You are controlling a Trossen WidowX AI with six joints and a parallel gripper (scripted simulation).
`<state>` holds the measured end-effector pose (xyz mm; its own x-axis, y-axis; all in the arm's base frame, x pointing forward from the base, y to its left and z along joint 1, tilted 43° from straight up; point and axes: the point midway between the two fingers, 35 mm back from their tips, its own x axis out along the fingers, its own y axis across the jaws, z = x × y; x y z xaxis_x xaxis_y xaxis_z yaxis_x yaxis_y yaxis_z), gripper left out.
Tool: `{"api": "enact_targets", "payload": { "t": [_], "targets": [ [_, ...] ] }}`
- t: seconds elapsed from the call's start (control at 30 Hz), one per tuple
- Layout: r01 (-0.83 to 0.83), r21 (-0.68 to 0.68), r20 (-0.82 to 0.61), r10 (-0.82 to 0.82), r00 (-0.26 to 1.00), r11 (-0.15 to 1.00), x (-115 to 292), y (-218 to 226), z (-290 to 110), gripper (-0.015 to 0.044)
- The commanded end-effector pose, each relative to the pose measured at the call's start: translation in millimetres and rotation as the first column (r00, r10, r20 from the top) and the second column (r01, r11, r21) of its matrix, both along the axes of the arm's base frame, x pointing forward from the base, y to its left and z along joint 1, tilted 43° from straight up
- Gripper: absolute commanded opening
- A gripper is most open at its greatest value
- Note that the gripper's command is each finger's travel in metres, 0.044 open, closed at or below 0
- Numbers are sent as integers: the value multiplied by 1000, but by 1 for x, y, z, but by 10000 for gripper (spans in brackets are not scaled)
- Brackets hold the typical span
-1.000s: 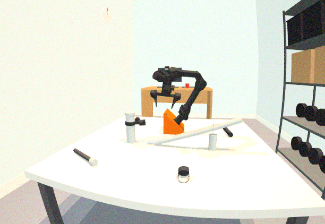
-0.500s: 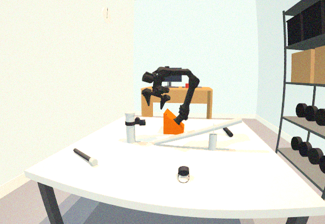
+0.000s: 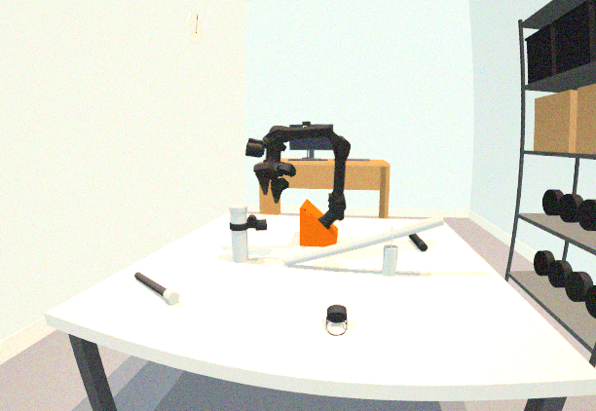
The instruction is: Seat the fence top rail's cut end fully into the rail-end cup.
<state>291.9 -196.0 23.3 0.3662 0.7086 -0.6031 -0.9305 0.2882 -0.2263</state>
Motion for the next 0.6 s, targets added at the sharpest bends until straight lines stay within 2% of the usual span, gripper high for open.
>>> {"api": "enact_targets", "payload": {
  "t": [0.0, 0.4, 0.57],
  "targets": [
    [-228, -136, 274, 258, 927, 964, -17, -19, -33, 440],
    [-228, -136, 274, 258, 927, 964, -17, -19, -33, 440],
    [-228, -136, 274, 258, 926, 964, -19, -3, -51, 440]
  ]
}}
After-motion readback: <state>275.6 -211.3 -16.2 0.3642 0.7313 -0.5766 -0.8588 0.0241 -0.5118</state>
